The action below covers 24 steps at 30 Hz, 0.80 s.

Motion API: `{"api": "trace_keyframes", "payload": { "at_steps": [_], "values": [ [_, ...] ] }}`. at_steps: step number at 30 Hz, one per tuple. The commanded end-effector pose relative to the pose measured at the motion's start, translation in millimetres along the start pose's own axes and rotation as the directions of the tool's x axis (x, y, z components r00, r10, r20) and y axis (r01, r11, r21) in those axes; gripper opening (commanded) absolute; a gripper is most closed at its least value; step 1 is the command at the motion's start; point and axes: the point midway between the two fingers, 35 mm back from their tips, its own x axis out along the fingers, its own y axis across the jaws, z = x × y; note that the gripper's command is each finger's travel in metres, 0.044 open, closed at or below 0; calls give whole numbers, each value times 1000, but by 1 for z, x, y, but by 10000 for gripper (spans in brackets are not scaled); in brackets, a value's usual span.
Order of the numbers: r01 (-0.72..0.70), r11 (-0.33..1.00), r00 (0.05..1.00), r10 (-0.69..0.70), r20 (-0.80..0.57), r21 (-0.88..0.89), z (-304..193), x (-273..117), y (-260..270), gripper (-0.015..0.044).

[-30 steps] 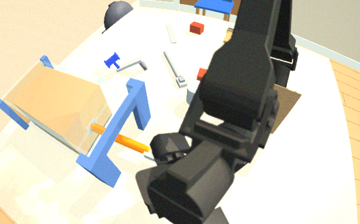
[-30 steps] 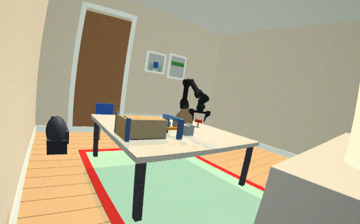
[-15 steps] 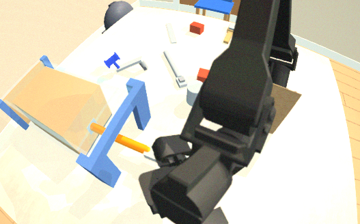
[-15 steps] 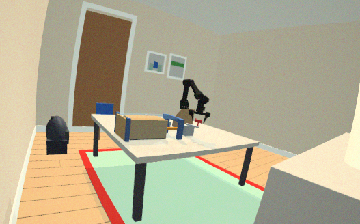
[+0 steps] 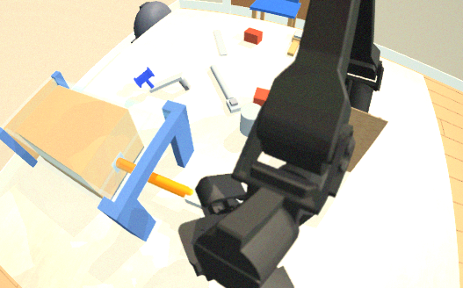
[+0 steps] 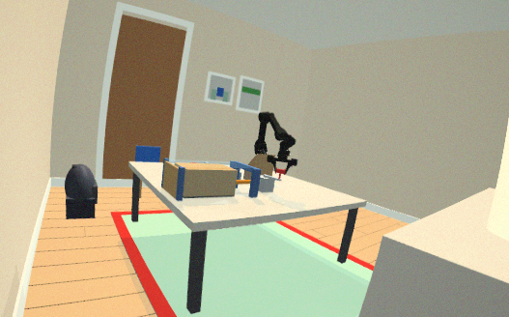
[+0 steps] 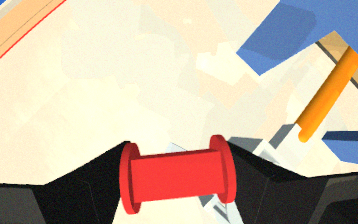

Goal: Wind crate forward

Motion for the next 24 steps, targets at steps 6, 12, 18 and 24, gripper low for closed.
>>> {"api": "trace_keyframes", "payload": {
  "at_steps": [6, 12, 18, 24],
  "values": [
    [3, 1000, 1000, -3, -1, 0, 0, 0, -1, 91],
    [3, 1000, 1000, -3, -1, 0, 0, 0, -1, 0],
    [3, 1000, 1000, -3, -1, 0, 0, 0, -1, 0],
    [3, 1000, 1000, -3, -1, 0, 0, 0, -1, 0]
  ]
}}
